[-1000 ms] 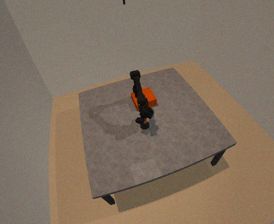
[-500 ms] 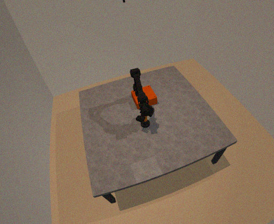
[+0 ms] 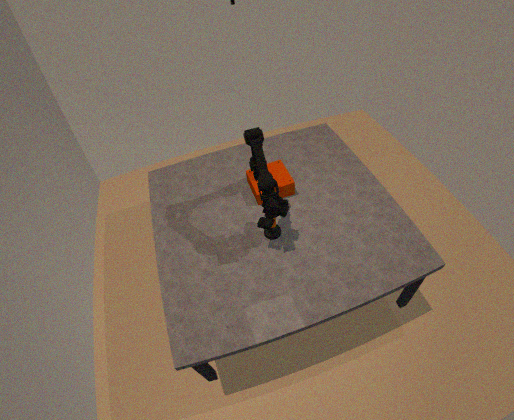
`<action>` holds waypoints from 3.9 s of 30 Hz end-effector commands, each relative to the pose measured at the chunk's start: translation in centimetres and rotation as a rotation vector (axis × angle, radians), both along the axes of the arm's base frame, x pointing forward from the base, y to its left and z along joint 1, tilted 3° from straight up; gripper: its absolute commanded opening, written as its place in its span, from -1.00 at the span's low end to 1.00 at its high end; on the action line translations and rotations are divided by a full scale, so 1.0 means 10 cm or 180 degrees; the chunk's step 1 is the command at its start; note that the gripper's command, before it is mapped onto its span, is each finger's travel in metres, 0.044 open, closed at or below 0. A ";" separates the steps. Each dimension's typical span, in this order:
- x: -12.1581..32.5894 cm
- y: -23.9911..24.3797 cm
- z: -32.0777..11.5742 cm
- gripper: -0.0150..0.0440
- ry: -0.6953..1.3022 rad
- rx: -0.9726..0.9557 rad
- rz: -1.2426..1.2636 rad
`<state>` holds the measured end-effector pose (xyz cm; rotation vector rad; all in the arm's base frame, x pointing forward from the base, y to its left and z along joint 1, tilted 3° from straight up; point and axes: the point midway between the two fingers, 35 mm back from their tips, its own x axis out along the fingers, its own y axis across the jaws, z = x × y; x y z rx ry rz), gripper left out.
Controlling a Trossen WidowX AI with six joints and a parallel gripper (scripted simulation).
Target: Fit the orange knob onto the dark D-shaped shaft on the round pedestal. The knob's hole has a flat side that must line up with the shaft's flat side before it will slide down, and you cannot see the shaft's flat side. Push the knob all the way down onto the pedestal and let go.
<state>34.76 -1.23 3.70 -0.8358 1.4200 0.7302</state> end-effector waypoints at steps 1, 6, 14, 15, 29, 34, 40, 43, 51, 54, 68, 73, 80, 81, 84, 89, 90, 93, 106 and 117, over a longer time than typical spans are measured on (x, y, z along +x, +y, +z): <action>0.03 -0.01 -0.01 -0.49 0.0000 -0.0010 0.0107; 0.05 -0.01 0.01 -0.49 -0.0001 -0.0010 0.0107; 0.04 -0.01 -0.02 -0.49 0.0000 -0.0010 0.0107; 0.03 -0.01 -0.02 -0.49 0.0000 -0.0010 0.0107; -0.01 0.00 -0.04 -0.49 0.0001 -0.0010 0.0107; -0.01 0.00 0.01 -0.49 0.0001 -0.0010 0.0107; -0.01 0.00 0.02 -0.49 0.0016 -0.0020 0.0380; 0.01 0.00 0.02 -0.49 0.0036 -0.0033 0.0739; 0.04 -0.01 -0.01 -0.49 0.0037 -0.0034 0.0772; 0.04 -0.01 -0.03 -0.49 0.0037 -0.0034 0.0772; 0.02 -0.01 -0.03 -0.49 0.0038 -0.0034 0.0772; 0.00 0.00 0.01 -0.49 0.0038 -0.0034 0.0772; -0.01 0.00 0.03 -0.49 0.0061 -0.0048 0.1168; -0.01 0.00 0.03 -0.49 0.0068 -0.0053 0.1306; 0.01 0.00 0.02 -0.49 0.0075 -0.0058 0.1437; 0.02 -0.01 0.00 -0.49 0.0075 -0.0058 0.1437; 0.02 -0.01 -0.01 -0.49 0.0075 -0.0058 0.1437; 0.02 -0.01 -0.02 -0.49 0.0075 -0.0058 0.1437; 0.00 -0.01 -0.03 -0.49 0.0076 -0.0057 0.1437; -0.01 0.00 -0.01 -0.49 0.0076 -0.0057 0.1437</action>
